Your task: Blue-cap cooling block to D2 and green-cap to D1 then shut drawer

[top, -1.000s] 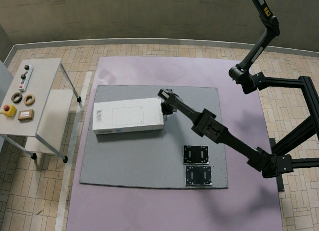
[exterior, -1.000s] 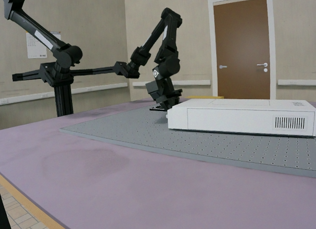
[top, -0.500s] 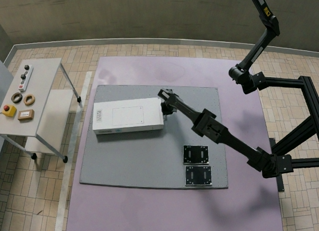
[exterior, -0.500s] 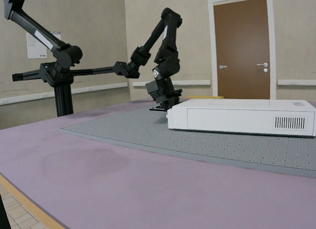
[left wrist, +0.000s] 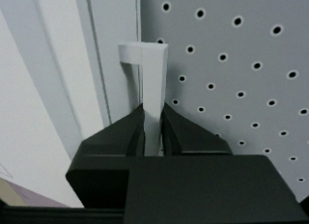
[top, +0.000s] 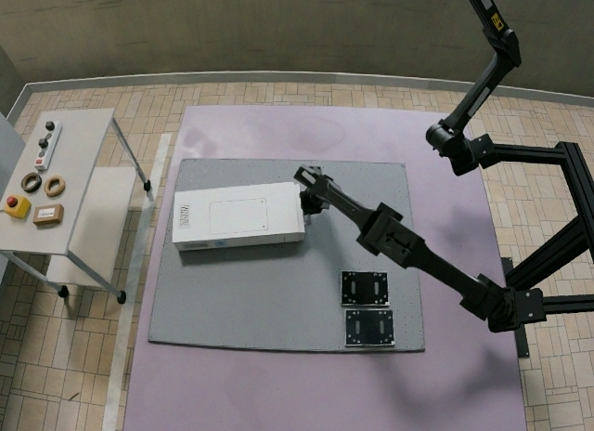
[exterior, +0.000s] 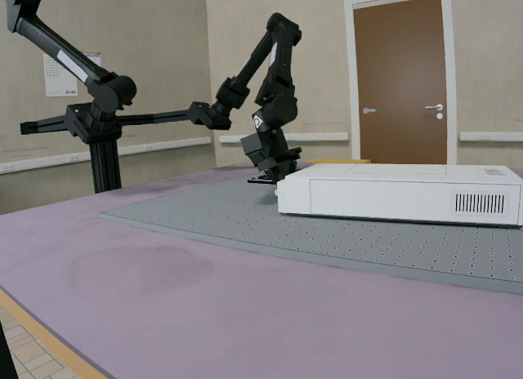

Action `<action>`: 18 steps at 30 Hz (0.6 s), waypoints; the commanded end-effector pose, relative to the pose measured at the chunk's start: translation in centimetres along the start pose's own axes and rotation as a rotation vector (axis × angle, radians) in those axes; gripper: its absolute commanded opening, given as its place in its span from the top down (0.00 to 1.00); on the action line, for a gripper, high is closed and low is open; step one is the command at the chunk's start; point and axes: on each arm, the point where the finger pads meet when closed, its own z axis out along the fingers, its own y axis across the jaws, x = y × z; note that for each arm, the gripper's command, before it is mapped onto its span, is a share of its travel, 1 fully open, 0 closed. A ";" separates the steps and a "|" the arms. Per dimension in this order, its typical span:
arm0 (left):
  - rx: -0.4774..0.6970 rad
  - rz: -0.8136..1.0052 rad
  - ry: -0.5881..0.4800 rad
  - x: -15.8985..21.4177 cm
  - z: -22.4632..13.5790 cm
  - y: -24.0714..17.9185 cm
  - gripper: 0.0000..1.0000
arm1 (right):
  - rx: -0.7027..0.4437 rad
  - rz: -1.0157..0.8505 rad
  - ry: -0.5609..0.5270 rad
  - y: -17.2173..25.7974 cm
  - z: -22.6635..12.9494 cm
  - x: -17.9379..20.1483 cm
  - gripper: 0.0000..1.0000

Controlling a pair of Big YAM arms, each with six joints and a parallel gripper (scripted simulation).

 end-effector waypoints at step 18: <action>0.011 0.003 -0.021 -1.0 -3.1 -2.1 1.00 | -0.001 -0.001 -0.018 -0.1 0.1 -1.2 1.00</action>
